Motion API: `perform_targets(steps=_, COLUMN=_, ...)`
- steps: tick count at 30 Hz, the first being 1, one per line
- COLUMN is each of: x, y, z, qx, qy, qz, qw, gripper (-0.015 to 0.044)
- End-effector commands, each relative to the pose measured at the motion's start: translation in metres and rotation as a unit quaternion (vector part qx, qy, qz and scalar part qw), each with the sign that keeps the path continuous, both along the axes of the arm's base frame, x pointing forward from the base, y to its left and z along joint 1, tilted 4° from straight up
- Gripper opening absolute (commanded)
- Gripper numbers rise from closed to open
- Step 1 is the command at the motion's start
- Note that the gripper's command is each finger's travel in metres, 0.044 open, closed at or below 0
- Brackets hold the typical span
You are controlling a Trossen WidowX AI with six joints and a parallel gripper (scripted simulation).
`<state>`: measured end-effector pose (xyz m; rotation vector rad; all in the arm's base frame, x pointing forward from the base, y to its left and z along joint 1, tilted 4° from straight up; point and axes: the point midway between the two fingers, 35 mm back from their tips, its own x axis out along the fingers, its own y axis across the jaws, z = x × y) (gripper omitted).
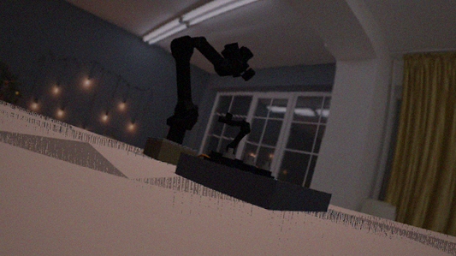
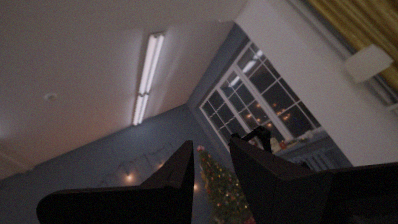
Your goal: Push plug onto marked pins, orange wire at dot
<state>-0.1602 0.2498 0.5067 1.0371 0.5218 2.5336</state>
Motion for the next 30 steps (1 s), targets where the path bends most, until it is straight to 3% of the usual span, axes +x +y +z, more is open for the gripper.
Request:
perform_targets(steps=1, x=0.024, y=0.016, z=-0.006, qx=-0.001, qy=-0.008, qz=-0.067, qw=0.998, gripper=0.0115)
perform_targets(steps=15, x=0.125, y=0.054, z=-0.029, qx=-0.016, qy=-0.044, qz=-0.299, qw=0.953, gripper=0.0115)
perform_targets(steps=30, x=0.241, y=0.052, z=-0.056, qx=-0.050, qy=-0.090, qz=-0.522, qw=0.847, gripper=0.0115)
